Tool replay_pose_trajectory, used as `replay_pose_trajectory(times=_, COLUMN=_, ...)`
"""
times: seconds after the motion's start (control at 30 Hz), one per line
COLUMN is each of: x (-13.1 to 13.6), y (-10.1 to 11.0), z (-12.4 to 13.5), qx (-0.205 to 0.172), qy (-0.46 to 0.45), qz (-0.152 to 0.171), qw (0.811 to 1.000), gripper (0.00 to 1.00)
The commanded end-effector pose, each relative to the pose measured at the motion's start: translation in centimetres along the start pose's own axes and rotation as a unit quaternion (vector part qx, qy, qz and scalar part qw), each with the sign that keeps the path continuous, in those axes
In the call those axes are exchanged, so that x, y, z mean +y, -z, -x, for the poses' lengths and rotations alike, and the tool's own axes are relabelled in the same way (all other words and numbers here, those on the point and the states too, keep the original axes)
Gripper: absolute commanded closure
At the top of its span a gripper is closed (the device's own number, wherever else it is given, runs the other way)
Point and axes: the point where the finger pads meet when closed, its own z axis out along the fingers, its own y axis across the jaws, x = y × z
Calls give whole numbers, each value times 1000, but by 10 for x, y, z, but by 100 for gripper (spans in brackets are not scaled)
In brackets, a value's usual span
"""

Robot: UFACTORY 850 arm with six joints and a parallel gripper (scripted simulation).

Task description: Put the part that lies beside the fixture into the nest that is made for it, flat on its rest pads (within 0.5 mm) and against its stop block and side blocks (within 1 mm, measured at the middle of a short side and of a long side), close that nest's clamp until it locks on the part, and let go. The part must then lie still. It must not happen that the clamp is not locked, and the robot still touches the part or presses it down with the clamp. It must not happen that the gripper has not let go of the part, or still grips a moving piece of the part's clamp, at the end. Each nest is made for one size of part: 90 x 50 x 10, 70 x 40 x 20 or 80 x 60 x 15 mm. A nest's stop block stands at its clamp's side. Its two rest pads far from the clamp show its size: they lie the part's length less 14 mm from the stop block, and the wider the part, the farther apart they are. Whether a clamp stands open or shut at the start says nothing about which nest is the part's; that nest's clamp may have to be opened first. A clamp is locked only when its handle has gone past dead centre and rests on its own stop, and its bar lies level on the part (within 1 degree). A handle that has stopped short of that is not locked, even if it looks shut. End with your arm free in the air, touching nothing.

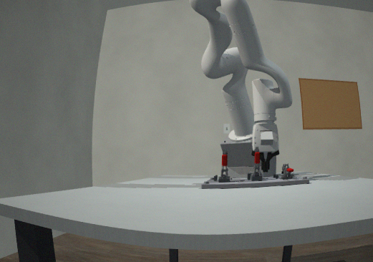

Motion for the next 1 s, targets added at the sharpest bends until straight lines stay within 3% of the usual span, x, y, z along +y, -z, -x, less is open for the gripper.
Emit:
replay_pose_trajectory(times=0.0, x=0, y=-6, z=-1, qx=1, qy=0, qz=0, qw=1000, gripper=100)
replay_pose_trajectory(times=0.97, x=0, y=-13, z=-1, qx=1, qy=0, qz=0, qw=1000, gripper=100)
